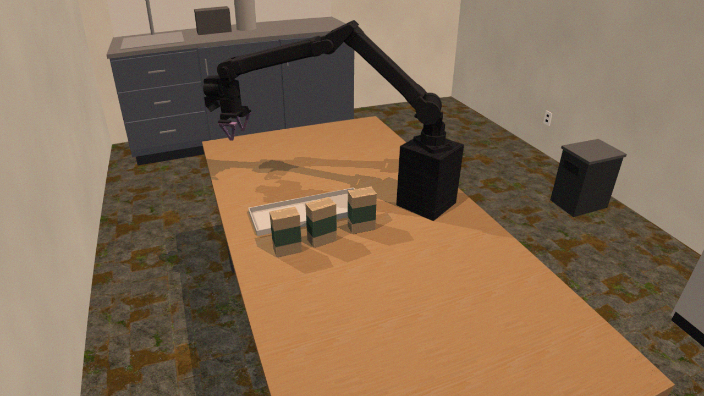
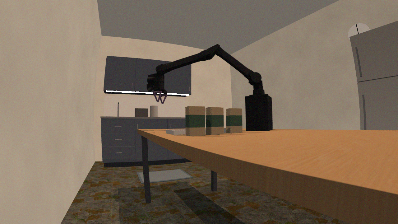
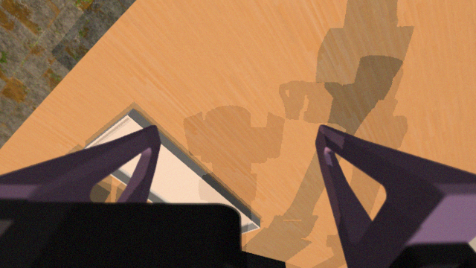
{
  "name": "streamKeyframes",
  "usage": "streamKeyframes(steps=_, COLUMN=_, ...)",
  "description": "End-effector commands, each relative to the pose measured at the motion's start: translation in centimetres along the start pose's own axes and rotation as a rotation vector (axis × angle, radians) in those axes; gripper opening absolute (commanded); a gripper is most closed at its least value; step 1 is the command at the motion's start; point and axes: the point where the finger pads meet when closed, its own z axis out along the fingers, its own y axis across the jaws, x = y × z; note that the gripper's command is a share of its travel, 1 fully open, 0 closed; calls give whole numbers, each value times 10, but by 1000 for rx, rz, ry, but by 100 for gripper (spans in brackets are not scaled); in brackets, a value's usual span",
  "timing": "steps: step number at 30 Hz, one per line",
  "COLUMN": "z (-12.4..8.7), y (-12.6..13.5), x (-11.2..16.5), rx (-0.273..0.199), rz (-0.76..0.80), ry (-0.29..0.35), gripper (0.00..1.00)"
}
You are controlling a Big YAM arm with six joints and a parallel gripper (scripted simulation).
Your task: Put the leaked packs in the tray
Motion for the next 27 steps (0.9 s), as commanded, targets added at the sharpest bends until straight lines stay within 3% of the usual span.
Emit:
streamKeyframes(steps=1, z=-31, y=38, x=3, rx=1, rz=-35, ry=-54, gripper=100)
streamKeyframes(steps=5, z=-32, y=78, x=33, rx=5, rz=-82, ry=-53, gripper=100)
streamKeyframes(steps=7, z=-32, y=78, x=33, rx=5, rz=-82, ry=-53, gripper=100)
streamKeyframes(steps=10, z=-32, y=115, x=68, rx=8, rz=-129, ry=-53, gripper=100)
streamKeyframes(steps=15, z=-26, y=173, x=149, rx=13, rz=-224, ry=-51, gripper=100)
streamKeyframes(steps=16, z=-27, y=174, x=151, rx=13, rz=-224, ry=-51, gripper=100)
streamKeyframes(steps=20, z=-19, y=206, x=234, rx=17, rz=-307, ry=-50, gripper=100)
streamKeyframes(steps=22, z=-13, y=215, x=277, rx=20, rz=-348, ry=-49, gripper=100)
streamKeyframes(steps=24, z=-13, y=215, x=277, rx=20, rz=-348, ry=-49, gripper=100)
streamKeyframes(steps=27, z=-3, y=219, x=341, rx=23, rz=-407, ry=-49, gripper=100)
